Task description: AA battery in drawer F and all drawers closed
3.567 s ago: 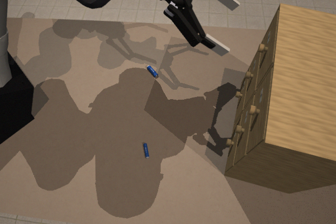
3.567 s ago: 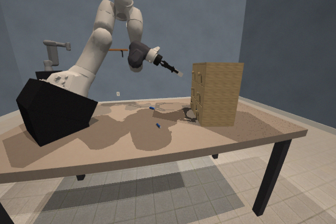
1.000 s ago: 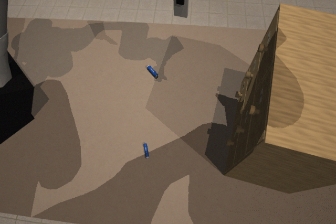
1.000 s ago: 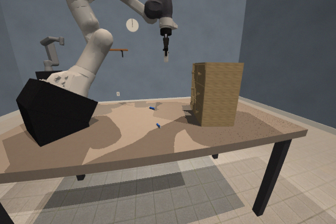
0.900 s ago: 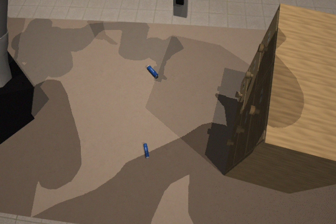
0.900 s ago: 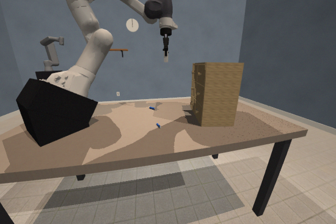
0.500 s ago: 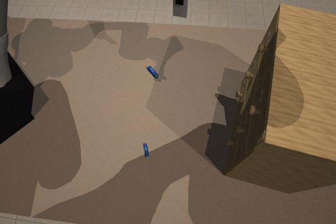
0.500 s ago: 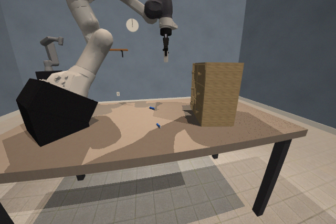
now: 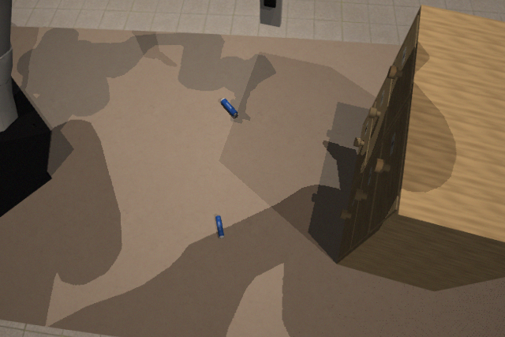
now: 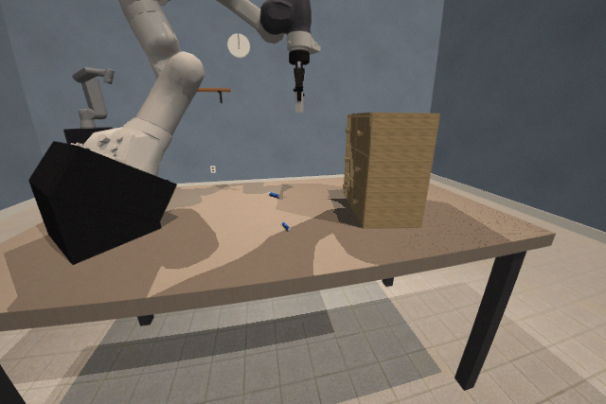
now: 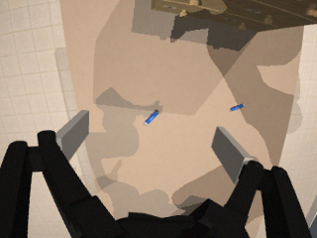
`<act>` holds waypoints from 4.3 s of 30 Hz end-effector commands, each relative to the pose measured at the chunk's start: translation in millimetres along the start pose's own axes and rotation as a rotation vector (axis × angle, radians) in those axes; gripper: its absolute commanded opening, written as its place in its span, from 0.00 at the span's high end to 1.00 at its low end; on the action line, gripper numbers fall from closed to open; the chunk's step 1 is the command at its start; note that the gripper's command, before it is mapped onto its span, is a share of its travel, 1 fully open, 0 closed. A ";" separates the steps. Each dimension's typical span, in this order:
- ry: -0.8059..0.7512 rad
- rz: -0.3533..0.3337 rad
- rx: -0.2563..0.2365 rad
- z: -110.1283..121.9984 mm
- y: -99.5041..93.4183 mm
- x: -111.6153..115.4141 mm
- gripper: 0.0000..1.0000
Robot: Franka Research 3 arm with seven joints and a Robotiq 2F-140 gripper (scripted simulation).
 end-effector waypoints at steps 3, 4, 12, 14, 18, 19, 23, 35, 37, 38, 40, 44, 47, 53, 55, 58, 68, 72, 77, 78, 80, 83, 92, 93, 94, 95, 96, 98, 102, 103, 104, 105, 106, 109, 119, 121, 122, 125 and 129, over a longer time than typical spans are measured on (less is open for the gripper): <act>0.003 0.000 0.000 0.2 -0.1 -0.1 0.00; 0.010 0.000 0.000 0.6 -0.2 -0.1 0.00; 0.367 0.000 0.000 21.8 -4.3 -2.8 0.00; 0.367 0.000 0.000 21.8 -4.3 -2.8 0.00; 0.585 0.001 0.000 38.5 -7.6 -4.8 0.00; 0.622 0.001 0.000 38.5 -7.6 -4.8 0.00; 0.764 0.000 0.000 45.0 -8.9 -5.6 0.00; 1.131 0.000 0.001 66.4 -13.2 -8.2 0.00; 1.236 0.001 0.000 74.1 -14.7 -9.1 0.00; 1.263 0.000 0.001 74.1 -14.7 -9.2 0.00; 1.336 0.002 0.000 81.9 -16.3 -9.9 0.00; 1.398 0.000 0.001 82.0 -16.3 -10.1 0.00; 1.522 0.000 0.001 90.0 -17.9 -11.0 0.00; 1.674 0.000 0.001 98.1 -19.5 -12.1 0.00; 1.780 0.001 0.000 106.2 -21.1 -12.9 0.00; 1.812 0.000 0.001 106.2 -21.1 -13.0 0.00; 2.087 -0.001 0.002 122.2 -24.3 -15.0 0.00; 2.219 -0.001 0.002 129.9 -25.9 -15.9 0.00; 2.219 -0.001 0.002 129.9 -25.9 -15.9 0.00; 2.347 -0.001 0.002 137.4 -27.4 -16.8 0.00; 2.347 -0.001 0.002 137.4 -27.4 -16.8 0.00; 2.347 -0.001 0.002 137.4 -27.4 -16.8 0.00; 2.583 -0.001 0.002 151.2 -30.1 -18.5 0.00; 2.583 -0.001 0.002 151.2 -30.1 -18.5 0.00; 2.583 -0.001 0.002 151.2 -30.1 -18.5 0.00; 2.583 -0.001 0.002 151.2 -30.1 -18.5 0.00; 2.583 -0.001 0.002 151.2 -30.1 -18.5 0.00; 2.583 -0.001 0.002 151.2 -30.1 -18.5 0.00; 2.688 -0.001 0.002 157.3 -31.4 -19.2 0.00; 2.688 -0.001 0.002 157.3 -31.4 -19.2 0.00; 2.688 -0.001 0.002 157.3 -31.4 -19.2 0.00; 2.688 -0.001 0.002 157.3 -31.4 -19.2 0.00; 2.688 -0.001 0.002 157.3 -31.4 -19.2 0.00; 2.783 -0.001 0.002 162.8 -32.5 -19.9 0.00; 2.867 -0.001 0.003 167.8 -33.5 -20.5 0.00; 2.867 -0.001 0.003 167.8 -33.5 -20.5 0.00; 2.867 -0.001 0.003 167.8 -33.5 -20.5 0.00; 2.867 -0.001 0.003 167.8 -33.5 -20.5 0.00; 2.867 -0.001 0.003 167.8 -33.5 -20.5 0.00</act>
Point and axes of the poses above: the point where the finger pads meet when closed, its own y axis out along the fingers, its own z axis across the jaws, x = y × z, the point moved 10 cm from there along -y, back along the fingers, and after that the axes turned 2 degrees about y, right-handed, at the moved point
